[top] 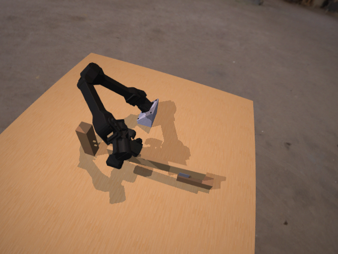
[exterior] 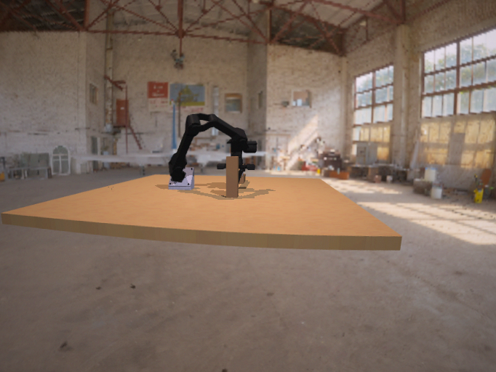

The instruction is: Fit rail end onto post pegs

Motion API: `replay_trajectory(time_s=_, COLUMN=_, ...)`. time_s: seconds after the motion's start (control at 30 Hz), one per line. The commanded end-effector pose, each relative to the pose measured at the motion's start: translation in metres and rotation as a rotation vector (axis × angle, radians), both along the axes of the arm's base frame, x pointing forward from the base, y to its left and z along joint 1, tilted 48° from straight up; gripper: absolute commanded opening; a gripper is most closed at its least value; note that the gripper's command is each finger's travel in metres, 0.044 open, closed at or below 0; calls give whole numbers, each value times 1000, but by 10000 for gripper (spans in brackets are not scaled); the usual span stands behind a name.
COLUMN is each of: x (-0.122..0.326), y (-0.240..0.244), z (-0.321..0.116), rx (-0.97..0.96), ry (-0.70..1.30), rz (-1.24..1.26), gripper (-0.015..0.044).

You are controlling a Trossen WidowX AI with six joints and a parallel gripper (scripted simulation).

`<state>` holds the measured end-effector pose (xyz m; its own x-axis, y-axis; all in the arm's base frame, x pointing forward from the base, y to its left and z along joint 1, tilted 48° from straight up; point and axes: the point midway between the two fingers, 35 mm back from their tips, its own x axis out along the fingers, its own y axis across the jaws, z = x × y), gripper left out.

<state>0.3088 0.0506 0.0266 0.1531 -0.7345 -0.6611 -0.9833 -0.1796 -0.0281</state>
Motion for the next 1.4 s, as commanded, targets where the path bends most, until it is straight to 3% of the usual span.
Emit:
replay_trajectory(time_s=0.0, x=0, y=5, z=2, rx=16, ry=-2, rz=0, gripper=0)
replay_trajectory(time_s=1.37, x=-3, y=20, z=15, rx=17, ry=-1, rz=0, gripper=0)
